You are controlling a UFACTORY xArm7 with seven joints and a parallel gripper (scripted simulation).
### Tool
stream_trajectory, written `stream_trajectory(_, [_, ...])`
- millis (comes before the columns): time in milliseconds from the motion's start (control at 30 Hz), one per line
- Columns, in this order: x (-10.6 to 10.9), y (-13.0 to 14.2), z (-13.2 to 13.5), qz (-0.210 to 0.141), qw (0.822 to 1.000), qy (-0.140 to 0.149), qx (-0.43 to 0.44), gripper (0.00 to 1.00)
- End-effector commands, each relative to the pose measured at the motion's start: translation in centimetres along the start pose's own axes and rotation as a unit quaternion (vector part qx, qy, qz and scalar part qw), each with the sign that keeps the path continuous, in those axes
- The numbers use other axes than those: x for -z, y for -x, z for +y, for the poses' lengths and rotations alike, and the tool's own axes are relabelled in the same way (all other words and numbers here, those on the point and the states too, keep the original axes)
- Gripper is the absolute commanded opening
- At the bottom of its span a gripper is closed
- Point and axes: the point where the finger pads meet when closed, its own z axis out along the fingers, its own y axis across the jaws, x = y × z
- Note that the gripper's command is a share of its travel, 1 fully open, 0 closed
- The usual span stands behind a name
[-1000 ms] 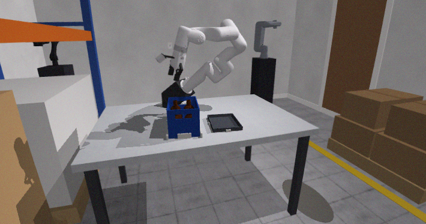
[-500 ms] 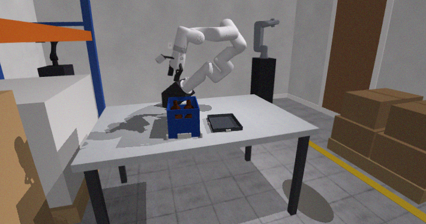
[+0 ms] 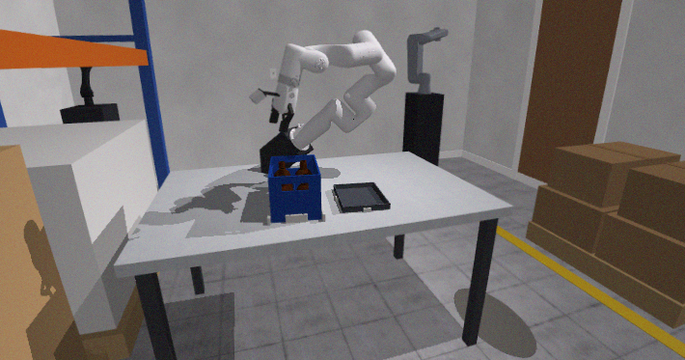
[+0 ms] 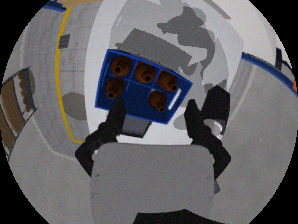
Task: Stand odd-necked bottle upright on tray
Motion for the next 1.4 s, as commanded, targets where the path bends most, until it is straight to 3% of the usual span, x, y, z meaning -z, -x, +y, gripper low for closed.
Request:
stream_trajectory(0, [-1.6, 0.3, 0.1, -0.022, 0.999, -0.027, 0.042, 1.0])
stream_trajectory(967, [-1.6, 0.3, 0.1, -0.022, 0.999, -0.027, 0.042, 1.0])
stream_trajectory(1033, [-3.6, 0.8, 0.1, -0.041, 0.995, -0.052, 0.079, 1.0])
stream_trajectory(1367, [-3.6, 0.8, 0.1, -0.041, 0.995, -0.052, 0.079, 1.0])
